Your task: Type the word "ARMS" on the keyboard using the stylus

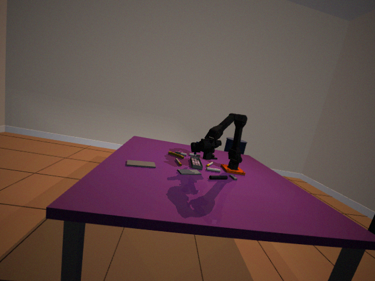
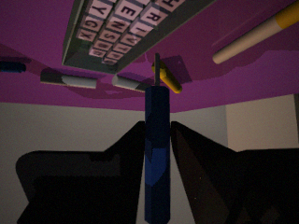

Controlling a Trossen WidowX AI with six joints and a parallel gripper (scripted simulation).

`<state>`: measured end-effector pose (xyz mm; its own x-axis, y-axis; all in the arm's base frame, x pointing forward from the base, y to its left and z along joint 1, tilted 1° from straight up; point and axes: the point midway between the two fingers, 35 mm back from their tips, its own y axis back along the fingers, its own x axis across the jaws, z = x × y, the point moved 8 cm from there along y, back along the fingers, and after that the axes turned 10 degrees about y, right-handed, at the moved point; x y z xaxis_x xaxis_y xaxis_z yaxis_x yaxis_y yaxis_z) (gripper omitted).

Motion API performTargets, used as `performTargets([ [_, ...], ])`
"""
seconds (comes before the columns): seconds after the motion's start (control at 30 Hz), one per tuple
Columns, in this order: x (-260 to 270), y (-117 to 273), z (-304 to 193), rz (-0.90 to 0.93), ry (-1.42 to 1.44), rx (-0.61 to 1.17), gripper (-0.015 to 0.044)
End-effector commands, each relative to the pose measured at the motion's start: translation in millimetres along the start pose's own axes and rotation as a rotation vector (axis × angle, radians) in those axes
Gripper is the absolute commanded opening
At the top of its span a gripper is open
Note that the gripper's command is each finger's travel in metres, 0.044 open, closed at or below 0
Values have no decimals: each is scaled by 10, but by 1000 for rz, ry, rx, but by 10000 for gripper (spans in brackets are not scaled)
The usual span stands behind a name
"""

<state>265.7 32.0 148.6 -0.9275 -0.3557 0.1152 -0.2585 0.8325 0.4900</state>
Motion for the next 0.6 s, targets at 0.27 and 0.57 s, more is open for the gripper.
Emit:
performTargets([
  [0.27, 27, 63, 32, 1, 4, -3, 0],
  [0.57, 182, 362, 175, 8, 12, 1, 0],
])
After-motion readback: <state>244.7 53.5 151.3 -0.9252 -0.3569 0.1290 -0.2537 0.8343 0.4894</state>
